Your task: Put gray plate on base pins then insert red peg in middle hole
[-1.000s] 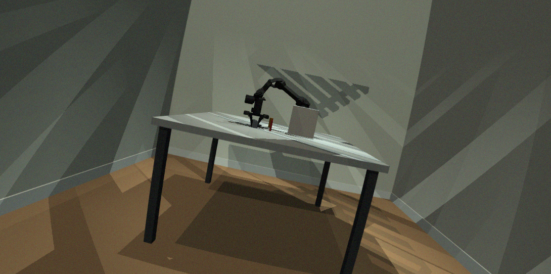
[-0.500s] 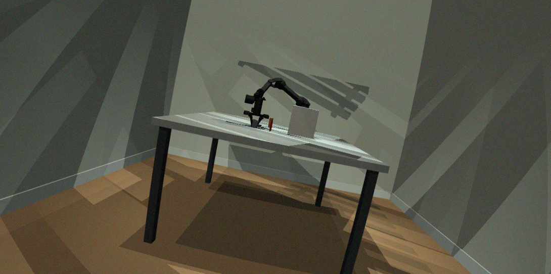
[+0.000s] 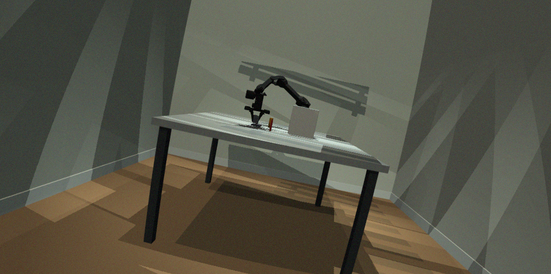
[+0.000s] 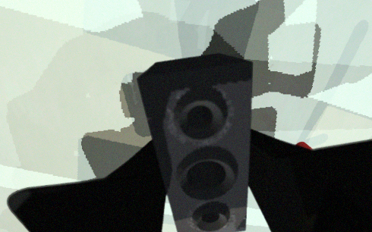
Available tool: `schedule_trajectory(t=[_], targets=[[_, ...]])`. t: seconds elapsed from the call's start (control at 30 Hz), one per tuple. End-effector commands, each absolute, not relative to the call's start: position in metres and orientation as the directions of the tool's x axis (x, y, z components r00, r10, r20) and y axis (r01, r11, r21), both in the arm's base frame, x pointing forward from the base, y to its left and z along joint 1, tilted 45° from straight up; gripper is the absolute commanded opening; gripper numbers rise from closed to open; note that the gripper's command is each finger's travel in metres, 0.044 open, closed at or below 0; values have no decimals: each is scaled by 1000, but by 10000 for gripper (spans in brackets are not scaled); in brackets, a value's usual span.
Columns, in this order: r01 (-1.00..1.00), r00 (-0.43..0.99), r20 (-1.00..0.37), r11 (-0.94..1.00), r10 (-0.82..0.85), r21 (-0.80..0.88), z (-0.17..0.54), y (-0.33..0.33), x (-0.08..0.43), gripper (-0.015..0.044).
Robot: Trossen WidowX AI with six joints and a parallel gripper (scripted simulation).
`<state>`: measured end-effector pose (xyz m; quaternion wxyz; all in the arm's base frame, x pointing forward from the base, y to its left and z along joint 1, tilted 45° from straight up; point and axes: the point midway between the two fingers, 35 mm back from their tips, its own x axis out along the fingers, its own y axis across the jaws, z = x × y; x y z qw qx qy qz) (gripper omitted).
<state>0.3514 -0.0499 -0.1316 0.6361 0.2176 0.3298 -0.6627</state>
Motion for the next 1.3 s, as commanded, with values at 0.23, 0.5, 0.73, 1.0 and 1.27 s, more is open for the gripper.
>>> schedule_trajectory(t=[0.23, 0.5, 0.73, 1.0, 1.27], targets=[[989, -90, -714, 24, -694, -147, -105, -24, 356, 0], [989, -89, -714, 23, -695, -147, -86, -7, 356, 0], [989, -90, -712, 22, -696, -146, -68, 7, 354, 0], [989, -90, -711, 21, -698, -145, -57, 16, 352, 0], [993, -88, -718, -2, -691, -120, -51, -6, 355, 0]])
